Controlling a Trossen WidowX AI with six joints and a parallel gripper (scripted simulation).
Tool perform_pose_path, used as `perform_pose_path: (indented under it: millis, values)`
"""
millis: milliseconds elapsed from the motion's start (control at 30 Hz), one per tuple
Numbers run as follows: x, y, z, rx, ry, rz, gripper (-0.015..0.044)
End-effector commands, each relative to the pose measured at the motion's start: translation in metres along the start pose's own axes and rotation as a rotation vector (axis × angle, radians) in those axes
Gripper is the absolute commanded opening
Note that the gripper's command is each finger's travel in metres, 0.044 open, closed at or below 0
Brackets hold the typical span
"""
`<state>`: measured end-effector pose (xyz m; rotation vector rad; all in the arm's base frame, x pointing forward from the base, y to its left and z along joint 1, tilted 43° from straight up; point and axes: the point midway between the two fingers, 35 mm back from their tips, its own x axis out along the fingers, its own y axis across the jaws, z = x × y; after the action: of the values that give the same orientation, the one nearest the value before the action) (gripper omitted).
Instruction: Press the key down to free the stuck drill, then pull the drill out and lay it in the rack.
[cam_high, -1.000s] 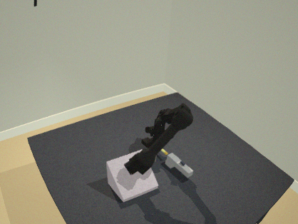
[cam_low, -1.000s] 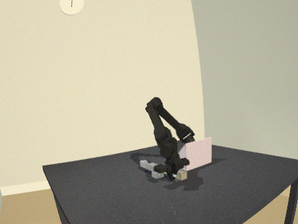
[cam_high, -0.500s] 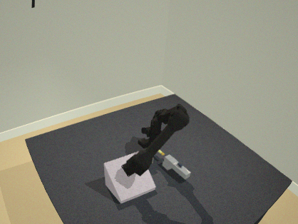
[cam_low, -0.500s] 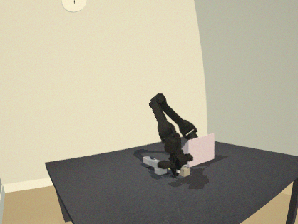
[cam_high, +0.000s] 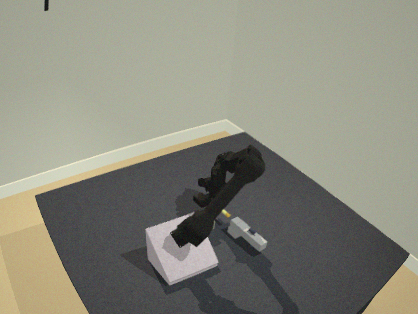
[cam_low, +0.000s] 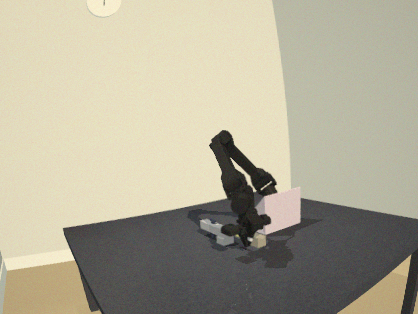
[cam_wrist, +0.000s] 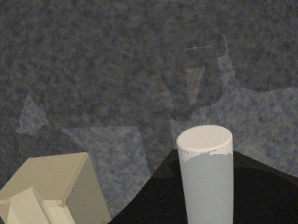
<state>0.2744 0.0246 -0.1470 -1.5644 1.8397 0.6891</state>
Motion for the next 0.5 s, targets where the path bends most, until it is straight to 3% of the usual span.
perform_pose_path:
  millis: [0, 467]
  values:
    - [-0.0033, -0.0002, -0.0001, 0.008, -0.006, 0.0, 0.0]
    - [-0.0075, 0.0006, -0.0001, 0.008, -0.006, 0.0, 0.0]
